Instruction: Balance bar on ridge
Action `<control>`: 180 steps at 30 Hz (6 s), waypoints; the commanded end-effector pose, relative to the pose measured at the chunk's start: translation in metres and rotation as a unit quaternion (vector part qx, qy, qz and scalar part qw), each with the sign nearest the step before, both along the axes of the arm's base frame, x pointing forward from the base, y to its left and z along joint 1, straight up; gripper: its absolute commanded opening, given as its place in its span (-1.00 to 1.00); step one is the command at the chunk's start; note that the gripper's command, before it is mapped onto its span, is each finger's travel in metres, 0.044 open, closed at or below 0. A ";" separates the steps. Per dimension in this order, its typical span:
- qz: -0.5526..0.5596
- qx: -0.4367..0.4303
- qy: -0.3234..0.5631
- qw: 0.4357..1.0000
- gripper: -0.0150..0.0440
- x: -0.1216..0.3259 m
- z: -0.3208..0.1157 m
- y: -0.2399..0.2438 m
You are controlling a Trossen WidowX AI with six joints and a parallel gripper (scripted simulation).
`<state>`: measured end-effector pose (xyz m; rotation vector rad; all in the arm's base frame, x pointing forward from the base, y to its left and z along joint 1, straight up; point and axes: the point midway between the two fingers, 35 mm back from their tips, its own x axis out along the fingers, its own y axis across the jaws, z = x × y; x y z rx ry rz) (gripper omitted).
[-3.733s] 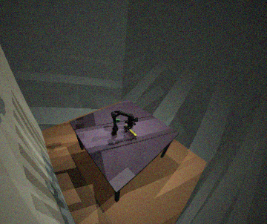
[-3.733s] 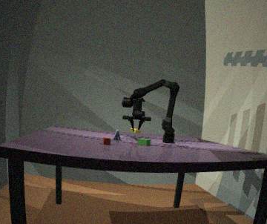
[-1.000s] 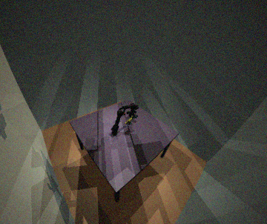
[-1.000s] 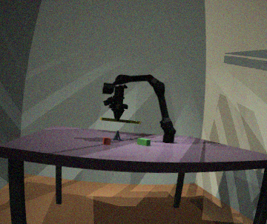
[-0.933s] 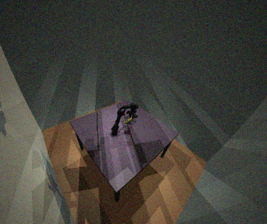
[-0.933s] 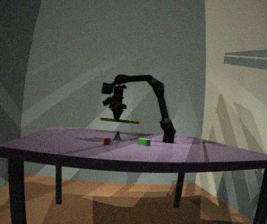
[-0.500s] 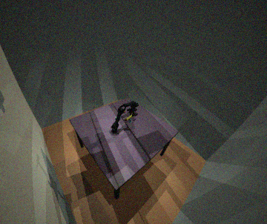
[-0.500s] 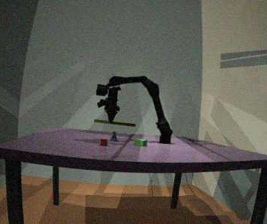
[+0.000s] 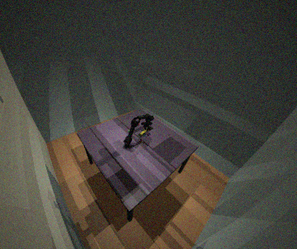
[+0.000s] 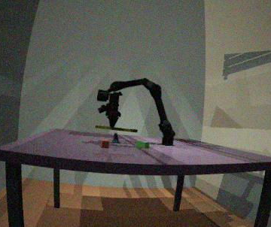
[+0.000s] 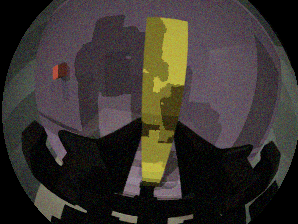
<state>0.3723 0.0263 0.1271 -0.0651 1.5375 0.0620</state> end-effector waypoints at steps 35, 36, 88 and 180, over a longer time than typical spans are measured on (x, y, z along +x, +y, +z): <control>0.000 0.001 0.000 1.000 -0.49 -0.001 -0.012 -0.002; 0.000 0.001 0.000 1.000 -0.49 -0.001 -0.012 -0.002; 0.000 0.001 0.000 1.000 -0.49 -0.001 -0.017 -0.002; 0.000 0.001 0.000 1.000 -0.49 0.000 -0.020 -0.002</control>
